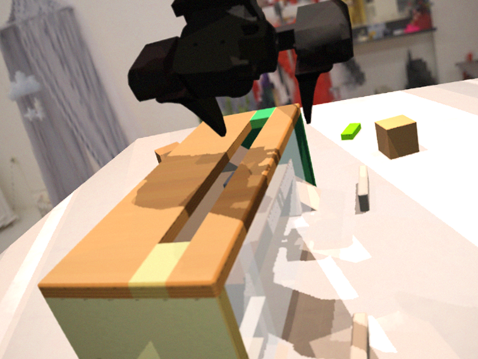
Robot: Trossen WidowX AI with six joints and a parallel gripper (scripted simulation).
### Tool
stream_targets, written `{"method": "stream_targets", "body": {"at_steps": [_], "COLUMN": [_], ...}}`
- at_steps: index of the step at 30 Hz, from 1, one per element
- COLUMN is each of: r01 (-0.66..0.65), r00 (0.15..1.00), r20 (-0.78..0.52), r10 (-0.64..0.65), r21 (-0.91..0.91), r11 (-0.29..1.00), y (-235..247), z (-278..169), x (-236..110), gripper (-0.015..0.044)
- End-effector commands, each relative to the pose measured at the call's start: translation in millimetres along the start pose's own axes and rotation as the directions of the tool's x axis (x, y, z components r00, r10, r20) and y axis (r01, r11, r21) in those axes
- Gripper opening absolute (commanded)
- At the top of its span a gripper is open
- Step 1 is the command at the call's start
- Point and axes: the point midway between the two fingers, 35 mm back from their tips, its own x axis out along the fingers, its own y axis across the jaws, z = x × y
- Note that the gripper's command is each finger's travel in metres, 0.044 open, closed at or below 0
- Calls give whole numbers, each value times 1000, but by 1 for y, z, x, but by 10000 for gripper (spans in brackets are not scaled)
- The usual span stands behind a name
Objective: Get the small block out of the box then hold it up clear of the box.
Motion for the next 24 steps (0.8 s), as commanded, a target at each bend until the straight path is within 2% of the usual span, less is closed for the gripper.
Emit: {"method": "stream_targets", "body": {"at_steps": [1,24], "r01": [-2,-1], "r00": [1000,1000], "r20": [21,20], "r10": [2,1], "r21": [-16,-16], "r11": [1000,1000], "y": [2,1], "z": [3,17], "x": [0,30], "gripper": [400,400]}}
